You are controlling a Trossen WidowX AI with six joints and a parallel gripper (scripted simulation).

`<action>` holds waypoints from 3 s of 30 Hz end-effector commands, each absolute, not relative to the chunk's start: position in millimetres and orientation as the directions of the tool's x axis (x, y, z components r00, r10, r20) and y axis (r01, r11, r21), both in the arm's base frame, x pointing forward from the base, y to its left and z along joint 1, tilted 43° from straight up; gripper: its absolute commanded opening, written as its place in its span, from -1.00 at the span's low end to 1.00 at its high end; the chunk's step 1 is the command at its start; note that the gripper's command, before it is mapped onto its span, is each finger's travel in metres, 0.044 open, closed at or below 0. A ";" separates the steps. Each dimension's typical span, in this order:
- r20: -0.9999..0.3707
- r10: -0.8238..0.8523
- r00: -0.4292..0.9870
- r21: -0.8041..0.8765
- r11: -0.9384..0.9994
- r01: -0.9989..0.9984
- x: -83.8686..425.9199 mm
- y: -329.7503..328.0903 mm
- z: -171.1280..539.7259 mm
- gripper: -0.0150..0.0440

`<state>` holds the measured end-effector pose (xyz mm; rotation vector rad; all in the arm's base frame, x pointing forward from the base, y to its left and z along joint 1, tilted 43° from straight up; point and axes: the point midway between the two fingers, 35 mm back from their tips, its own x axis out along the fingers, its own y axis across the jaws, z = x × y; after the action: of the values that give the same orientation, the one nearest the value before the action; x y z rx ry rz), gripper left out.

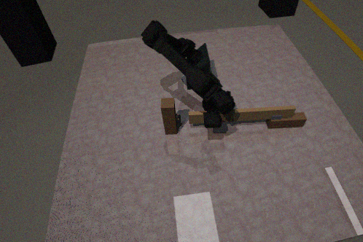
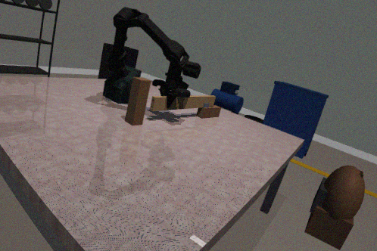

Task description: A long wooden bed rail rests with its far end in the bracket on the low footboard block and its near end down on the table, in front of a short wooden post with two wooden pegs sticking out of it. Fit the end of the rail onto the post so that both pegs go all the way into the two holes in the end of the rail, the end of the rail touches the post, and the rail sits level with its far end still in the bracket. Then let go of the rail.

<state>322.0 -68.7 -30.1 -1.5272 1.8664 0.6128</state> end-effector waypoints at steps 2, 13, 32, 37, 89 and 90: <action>-0.739 -0.665 -0.109 -0.049 0.214 -0.976 325.7 -62.6 -27.1 -0.49; -0.739 -0.665 -0.109 -0.049 0.214 -0.976 326.3 -58.9 -23.0 -0.49; -0.739 -0.665 -0.109 -0.049 0.214 -0.976 325.4 -61.1 -25.6 -0.49; -0.739 -0.665 -0.109 -0.049 0.214 -0.976 325.0 -60.8 -25.5 -0.49; -0.739 -0.665 -0.109 -0.048 0.214 -0.976 322.7 -61.0 -25.2 -0.49; -0.739 -0.665 -0.109 -0.048 0.214 -0.976 322.7 -61.2 -25.0 -0.49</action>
<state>322.8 -62.7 -24.8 -1.5232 1.8541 0.6123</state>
